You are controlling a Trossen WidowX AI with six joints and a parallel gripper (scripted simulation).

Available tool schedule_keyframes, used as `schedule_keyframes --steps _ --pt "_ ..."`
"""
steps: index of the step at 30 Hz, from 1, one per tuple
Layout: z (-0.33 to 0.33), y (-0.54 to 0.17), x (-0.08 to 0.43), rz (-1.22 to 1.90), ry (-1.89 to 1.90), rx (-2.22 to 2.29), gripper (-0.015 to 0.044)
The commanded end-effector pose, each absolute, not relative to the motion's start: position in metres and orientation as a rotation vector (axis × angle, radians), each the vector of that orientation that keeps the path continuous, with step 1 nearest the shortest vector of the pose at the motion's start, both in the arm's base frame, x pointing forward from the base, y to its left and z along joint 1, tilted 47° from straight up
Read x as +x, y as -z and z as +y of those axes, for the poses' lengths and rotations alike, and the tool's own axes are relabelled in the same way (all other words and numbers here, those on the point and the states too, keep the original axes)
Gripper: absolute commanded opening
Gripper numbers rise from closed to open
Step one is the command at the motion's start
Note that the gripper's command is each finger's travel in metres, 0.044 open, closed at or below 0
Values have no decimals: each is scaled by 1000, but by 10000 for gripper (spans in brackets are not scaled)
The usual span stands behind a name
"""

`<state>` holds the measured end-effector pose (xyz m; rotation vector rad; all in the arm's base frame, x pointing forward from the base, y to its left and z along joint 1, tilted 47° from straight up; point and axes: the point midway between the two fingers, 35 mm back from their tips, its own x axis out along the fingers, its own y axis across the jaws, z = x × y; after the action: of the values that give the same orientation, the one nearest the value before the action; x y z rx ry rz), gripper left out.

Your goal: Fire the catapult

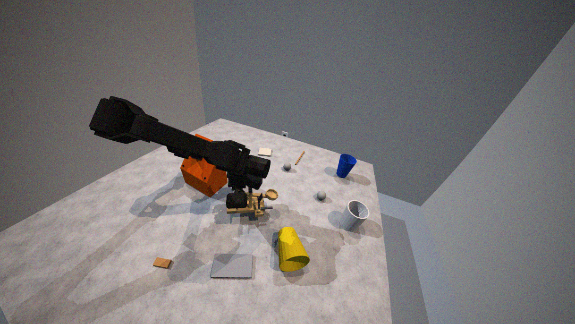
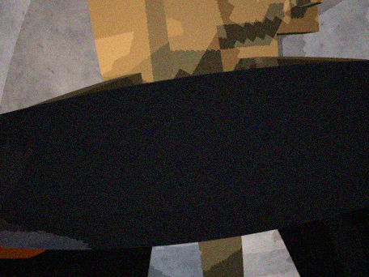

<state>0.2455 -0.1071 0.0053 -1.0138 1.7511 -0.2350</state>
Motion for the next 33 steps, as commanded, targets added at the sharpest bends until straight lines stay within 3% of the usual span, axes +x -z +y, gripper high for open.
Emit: schedule_keyframes --steps 1,26,33 --pt "-100 -13 255 1736 226 -1019 0" --pt "-49 55 368 1853 -553 -1601 0" --pt "-49 56 376 1853 -575 -1616 0"
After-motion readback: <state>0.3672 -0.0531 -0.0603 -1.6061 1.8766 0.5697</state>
